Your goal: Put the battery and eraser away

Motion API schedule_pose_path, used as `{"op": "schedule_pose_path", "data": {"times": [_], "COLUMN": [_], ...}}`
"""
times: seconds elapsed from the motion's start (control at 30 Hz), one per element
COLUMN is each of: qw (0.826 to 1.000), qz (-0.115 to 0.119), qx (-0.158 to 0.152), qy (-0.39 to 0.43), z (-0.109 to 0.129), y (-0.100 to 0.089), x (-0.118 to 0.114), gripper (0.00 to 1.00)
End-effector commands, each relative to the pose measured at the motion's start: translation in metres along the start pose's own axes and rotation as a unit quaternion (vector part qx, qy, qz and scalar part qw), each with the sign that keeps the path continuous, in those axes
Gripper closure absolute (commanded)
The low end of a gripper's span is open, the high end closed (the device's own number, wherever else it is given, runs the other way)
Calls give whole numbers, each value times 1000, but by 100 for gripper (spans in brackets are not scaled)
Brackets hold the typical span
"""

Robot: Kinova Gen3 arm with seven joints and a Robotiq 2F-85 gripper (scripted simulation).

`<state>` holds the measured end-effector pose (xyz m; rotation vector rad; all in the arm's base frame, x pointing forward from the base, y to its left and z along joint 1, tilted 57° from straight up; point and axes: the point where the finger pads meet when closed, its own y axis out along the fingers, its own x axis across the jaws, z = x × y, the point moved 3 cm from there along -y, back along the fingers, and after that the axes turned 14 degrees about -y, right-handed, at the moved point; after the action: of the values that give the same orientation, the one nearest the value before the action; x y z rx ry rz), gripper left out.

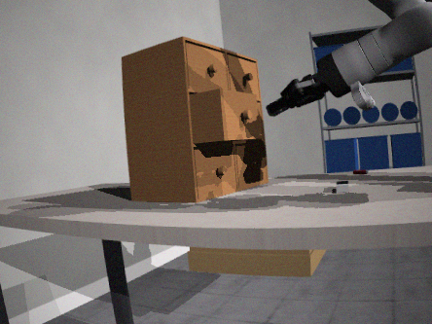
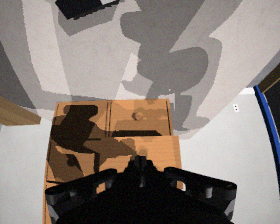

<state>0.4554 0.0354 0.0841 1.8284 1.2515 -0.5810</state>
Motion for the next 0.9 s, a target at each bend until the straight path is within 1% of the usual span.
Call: {"op": "schedule_pose_path", "data": {"times": [0.0, 0.4, 0.87], "qw": [1000, 1000, 1000], "qz": [0, 0, 0], "qx": [-1, -1, -1], "qy": [0, 0, 0], "z": [-1, -1, -4], "y": [0, 2, 10], "x": [0, 0, -1], "gripper": [100, 100, 100]}}
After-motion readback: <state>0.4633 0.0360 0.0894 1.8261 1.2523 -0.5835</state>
